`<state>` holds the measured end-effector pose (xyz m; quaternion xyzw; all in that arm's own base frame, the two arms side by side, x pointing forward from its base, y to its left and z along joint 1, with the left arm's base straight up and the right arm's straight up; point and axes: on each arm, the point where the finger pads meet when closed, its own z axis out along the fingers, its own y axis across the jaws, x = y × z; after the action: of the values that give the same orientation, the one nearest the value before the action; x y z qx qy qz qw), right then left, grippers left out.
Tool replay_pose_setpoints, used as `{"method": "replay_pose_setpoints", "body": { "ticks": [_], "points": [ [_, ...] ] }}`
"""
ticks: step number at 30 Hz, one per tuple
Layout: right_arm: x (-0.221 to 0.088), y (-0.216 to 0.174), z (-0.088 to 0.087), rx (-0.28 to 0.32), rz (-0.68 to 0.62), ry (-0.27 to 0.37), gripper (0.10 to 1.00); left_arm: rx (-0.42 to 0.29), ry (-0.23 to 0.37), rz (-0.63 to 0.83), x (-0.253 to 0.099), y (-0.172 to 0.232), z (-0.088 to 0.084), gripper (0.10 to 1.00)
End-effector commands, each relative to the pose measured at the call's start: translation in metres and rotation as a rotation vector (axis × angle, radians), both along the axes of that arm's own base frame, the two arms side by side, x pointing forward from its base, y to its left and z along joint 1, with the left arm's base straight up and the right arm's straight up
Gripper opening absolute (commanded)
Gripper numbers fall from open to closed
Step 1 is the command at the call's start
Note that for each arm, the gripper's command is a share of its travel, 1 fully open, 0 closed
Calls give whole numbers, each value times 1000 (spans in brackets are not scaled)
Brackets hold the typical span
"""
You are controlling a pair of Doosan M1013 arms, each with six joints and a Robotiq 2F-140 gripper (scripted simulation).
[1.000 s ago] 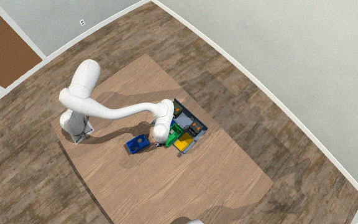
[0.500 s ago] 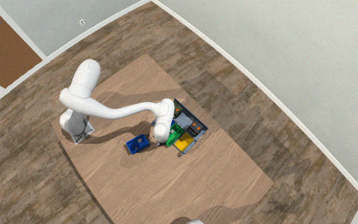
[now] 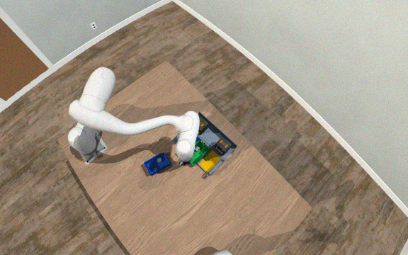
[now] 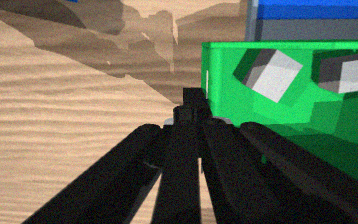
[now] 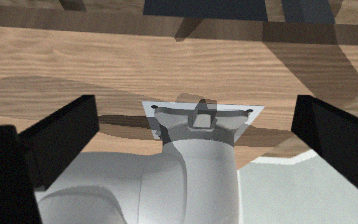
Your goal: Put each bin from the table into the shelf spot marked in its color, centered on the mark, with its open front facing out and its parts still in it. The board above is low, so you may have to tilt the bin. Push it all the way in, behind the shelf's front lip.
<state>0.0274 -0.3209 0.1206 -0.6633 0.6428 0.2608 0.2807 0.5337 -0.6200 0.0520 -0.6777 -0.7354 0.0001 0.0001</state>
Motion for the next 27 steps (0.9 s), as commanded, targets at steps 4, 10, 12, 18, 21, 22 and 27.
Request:
{"method": "replay_pose_setpoints", "body": {
  "ticks": [4,10,12,18,21,22,27],
  "points": [
    [0,0,0,-1,0,0,1000,-1,-1,0,3,0,1,99],
    [0,0,0,-1,0,0,1000,-1,-1,0,8,0,1,99],
    [0,0,0,-1,0,0,1000,-1,-1,0,9,0,1,99],
    [0,0,0,-1,0,0,1000,-1,-1,0,12,1,1,99],
    [0,0,0,-1,0,0,1000,-1,-1,0,14,1,1,99],
    [0,0,0,-1,0,0,1000,-1,-1,0,15,1,1,99],
    [0,0,0,-1,0,0,1000,-1,-1,0,19,1,1,99]
  ]
}}
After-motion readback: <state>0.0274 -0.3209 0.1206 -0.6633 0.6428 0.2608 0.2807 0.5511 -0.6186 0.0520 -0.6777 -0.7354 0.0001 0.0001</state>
